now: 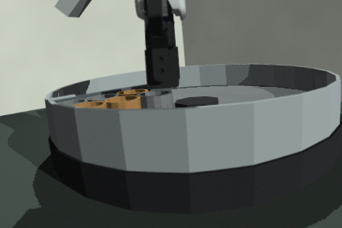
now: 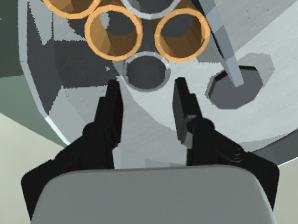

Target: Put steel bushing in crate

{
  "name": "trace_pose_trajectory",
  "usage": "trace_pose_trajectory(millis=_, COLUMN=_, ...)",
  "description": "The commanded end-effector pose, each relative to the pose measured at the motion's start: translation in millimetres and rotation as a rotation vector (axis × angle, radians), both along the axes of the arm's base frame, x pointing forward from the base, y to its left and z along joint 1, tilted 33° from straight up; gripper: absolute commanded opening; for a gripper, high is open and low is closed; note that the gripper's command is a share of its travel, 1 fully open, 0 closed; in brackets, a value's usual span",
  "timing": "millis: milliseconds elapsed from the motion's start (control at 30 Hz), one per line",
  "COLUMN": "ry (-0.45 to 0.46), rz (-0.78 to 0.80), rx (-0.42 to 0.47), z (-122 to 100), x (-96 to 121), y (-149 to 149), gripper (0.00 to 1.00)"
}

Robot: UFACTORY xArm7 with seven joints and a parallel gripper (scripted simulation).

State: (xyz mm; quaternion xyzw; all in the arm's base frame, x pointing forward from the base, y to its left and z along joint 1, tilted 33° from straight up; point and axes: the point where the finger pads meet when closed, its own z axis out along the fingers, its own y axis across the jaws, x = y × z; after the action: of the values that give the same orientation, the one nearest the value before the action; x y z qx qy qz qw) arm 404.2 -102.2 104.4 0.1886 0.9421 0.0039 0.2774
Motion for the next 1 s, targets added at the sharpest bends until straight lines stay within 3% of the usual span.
trace_pose_trajectory(millis=0, ry=-0.008, rz=-0.003, rx=-0.006, z=-0.1, x=1.1, y=0.1, gripper=0.47)
trace_pose_trajectory(millis=967, ry=-0.008, rz=-0.003, rx=-0.006, z=-4.5, x=3.8, y=-0.3, gripper=0.47)
